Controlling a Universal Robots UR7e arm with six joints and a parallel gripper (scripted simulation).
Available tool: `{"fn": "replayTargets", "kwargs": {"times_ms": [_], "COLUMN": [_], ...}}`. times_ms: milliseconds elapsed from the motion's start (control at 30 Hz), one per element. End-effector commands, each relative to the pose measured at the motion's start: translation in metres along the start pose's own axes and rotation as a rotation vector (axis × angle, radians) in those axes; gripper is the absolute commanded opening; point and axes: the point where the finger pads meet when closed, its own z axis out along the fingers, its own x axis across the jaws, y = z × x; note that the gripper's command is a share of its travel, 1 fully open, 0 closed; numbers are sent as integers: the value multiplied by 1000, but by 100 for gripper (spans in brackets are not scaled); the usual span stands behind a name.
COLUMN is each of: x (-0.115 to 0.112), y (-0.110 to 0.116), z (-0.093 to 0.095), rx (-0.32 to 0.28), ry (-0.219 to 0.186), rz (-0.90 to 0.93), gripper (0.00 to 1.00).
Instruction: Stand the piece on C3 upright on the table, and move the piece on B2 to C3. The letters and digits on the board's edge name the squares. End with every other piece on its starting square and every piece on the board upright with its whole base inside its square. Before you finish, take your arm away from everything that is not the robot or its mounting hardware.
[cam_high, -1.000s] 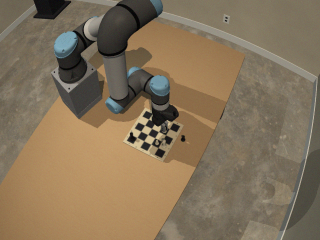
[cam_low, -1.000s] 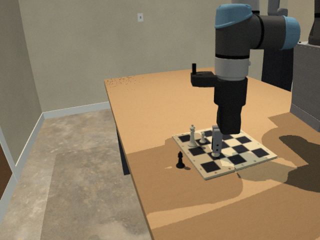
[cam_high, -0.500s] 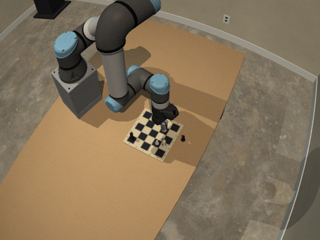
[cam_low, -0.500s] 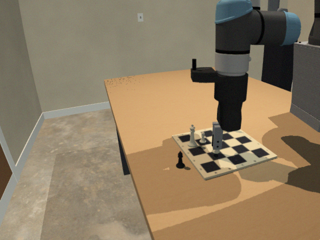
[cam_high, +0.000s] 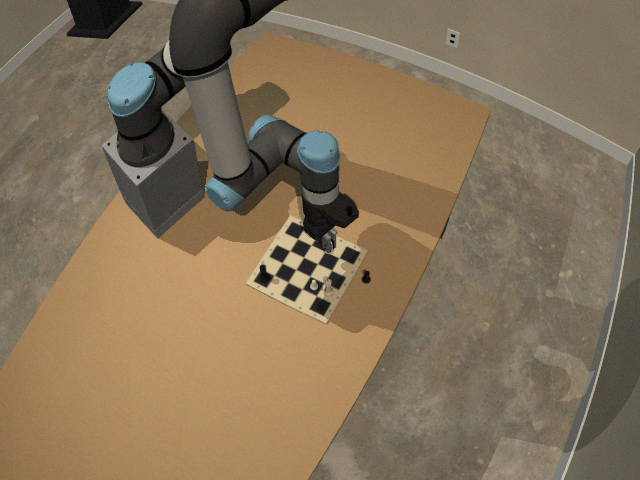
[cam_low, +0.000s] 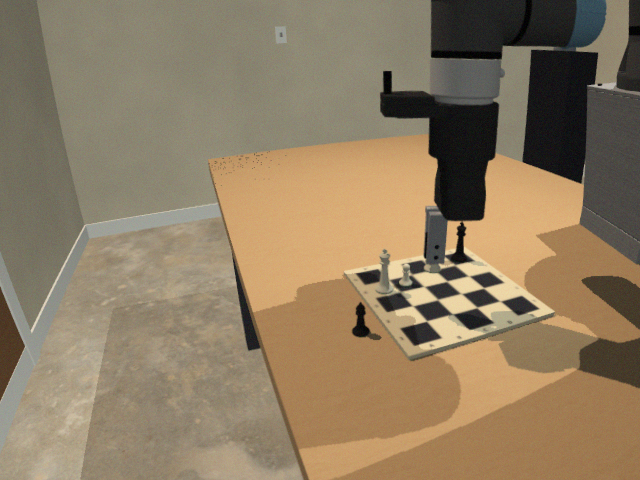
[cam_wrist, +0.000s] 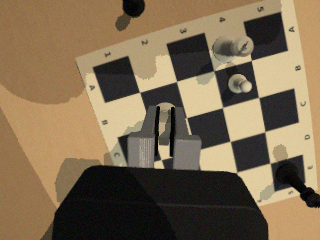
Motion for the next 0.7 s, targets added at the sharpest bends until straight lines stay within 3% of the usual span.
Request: {"fn": "replayTargets", "kwargs": {"times_ms": [0, 333, 667], "x": [0, 0, 0], "y": [3, 1, 1], "z": [-26, -40, -41], "rx": [-8, -7, -7], "ry": [0, 0, 0], "rz": [-1, -1, -1], "gripper": [0, 0, 0]}}
